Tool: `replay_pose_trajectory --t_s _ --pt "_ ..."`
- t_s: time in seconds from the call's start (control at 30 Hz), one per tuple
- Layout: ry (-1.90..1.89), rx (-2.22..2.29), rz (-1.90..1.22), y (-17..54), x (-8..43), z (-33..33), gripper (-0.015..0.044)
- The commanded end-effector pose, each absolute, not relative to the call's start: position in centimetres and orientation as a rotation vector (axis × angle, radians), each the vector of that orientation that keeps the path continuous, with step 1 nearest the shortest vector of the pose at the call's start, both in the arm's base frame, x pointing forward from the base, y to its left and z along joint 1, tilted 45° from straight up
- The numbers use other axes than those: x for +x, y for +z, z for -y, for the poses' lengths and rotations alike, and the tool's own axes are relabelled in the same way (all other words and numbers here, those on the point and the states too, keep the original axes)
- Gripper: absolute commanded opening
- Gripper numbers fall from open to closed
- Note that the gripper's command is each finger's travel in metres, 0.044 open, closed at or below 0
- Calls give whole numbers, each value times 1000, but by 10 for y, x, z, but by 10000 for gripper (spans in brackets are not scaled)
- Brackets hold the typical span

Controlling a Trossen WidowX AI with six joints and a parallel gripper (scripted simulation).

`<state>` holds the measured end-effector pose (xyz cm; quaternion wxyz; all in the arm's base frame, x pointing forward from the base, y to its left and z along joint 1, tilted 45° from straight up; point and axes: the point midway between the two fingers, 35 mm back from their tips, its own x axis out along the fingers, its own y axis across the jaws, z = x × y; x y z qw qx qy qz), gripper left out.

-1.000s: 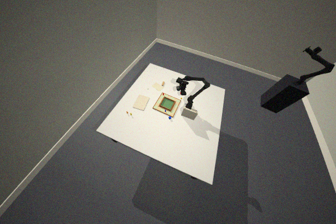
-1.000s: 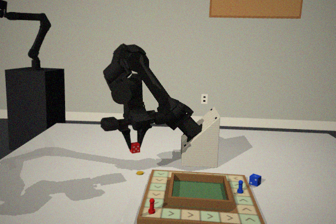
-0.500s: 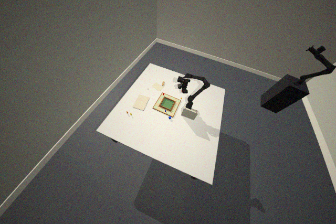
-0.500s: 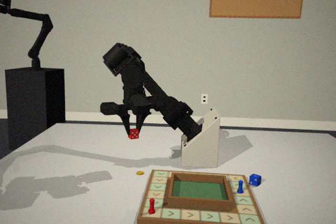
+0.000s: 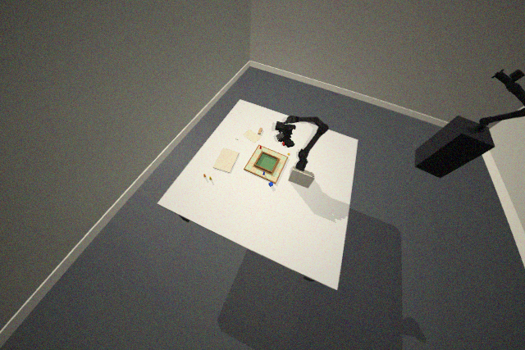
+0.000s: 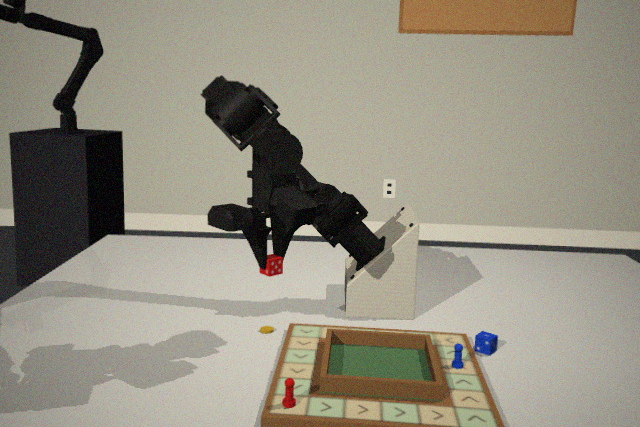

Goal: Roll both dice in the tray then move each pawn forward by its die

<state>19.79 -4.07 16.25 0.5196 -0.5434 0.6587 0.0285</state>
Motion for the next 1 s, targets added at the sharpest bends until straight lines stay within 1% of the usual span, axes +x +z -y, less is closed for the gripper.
replay_pose_trajectory --t_s 0.0,0.5,0.97 --pt "162 -1379 -1596 149 212 28 0" --pt "427 -1615 -1618 101 247 -12 0" --pt "682 -1828 -1615 45 263 -49 0"
